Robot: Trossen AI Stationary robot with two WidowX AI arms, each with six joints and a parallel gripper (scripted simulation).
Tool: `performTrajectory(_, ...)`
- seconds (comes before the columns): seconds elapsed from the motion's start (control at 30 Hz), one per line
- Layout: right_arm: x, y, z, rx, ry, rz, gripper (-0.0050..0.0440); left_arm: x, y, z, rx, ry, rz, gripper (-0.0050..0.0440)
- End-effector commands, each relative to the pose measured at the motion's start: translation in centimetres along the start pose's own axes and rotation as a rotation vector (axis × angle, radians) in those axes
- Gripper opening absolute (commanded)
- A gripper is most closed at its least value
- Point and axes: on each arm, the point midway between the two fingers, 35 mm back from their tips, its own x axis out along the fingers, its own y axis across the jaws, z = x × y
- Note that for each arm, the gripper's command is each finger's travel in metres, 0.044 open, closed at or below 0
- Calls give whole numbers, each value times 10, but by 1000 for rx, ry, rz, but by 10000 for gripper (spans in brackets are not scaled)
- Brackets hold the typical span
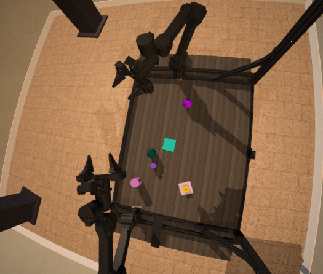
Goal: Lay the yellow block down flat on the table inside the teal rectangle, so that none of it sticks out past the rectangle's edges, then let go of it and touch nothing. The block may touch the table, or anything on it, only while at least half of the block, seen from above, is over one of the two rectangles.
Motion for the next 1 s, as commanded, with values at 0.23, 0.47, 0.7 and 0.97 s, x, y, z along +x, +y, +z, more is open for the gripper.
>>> performTrajectory(0.23,0,0,0,0,0,0,440,0,0,0,0,0,0,440)
performTrajectory(0.47,0,0,0,0,0,0,440,0,0,0,0,0,0,440)
performTrajectory(0.7,0,0,0,0,0,0,440,2,-3,-2,-12,14,-10,440)
performTrajectory(0.97,0,0,0,0,0,0,440,17,-45,-33,-145,195,-121,440)
